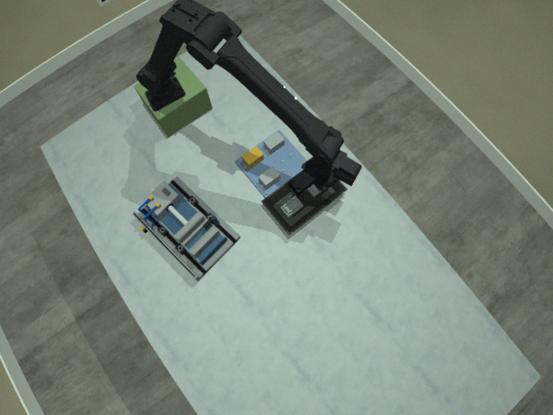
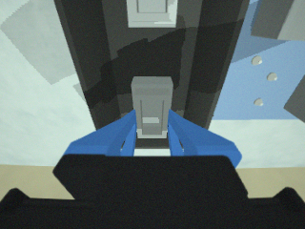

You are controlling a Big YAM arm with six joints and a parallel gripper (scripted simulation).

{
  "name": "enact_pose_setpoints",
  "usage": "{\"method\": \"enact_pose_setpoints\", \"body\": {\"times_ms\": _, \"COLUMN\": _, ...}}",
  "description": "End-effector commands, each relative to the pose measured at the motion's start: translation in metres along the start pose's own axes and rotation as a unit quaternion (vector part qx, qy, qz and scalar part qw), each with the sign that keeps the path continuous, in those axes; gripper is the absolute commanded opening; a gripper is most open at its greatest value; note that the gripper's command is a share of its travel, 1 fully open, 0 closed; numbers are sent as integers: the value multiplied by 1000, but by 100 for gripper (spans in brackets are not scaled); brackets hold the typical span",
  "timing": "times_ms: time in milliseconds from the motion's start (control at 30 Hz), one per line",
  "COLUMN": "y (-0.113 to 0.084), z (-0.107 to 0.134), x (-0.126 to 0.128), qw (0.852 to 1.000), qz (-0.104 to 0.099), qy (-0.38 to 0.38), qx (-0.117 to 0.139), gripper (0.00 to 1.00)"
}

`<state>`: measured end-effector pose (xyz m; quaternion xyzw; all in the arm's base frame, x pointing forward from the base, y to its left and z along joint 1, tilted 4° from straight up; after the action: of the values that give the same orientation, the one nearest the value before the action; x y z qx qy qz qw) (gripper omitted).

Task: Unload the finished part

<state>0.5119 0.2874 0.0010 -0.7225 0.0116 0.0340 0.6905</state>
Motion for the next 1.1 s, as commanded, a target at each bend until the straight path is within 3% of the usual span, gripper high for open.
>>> {"method": "enact_pose_setpoints", "body": {"times_ms": 0, "y": -3, "z": 6, "x": 5, "qw": 1000, "qz": -12, "qy": -2, "qx": 6, "gripper": 0}}
{"method": "enact_pose_setpoints", "body": {"times_ms": 1067, "y": -3, "z": 5, "x": 6, "qw": 1000, "qz": -13, "qy": -2, "qx": 6, "gripper": 0}}
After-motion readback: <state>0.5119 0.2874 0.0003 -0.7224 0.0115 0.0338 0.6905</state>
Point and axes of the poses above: the point where the finger pads meet when closed, its own y axis out along the fingers, its own x axis across the jaws, z = x × y, the point moved 10 cm from there along -y, back along the fingers, and after that the axes turned 7 degrees about y, right-handed, at the moved point
